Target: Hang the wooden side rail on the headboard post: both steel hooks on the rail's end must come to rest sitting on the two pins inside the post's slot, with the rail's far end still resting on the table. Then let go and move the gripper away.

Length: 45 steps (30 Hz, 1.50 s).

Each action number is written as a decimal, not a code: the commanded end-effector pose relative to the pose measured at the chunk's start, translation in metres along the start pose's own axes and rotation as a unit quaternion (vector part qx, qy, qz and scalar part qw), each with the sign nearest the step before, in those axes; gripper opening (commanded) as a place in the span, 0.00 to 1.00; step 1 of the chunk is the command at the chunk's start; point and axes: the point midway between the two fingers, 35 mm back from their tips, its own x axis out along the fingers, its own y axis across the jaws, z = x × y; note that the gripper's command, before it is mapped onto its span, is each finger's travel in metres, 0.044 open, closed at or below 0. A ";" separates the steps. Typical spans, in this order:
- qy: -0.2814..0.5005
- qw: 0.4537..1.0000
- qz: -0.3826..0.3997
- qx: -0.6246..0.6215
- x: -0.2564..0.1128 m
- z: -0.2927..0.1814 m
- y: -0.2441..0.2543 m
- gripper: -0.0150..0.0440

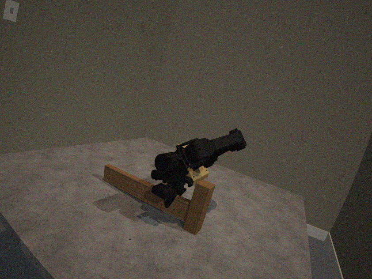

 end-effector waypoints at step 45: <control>0.002 1.000 0.002 0.000 -0.026 0.001 0.000 1.00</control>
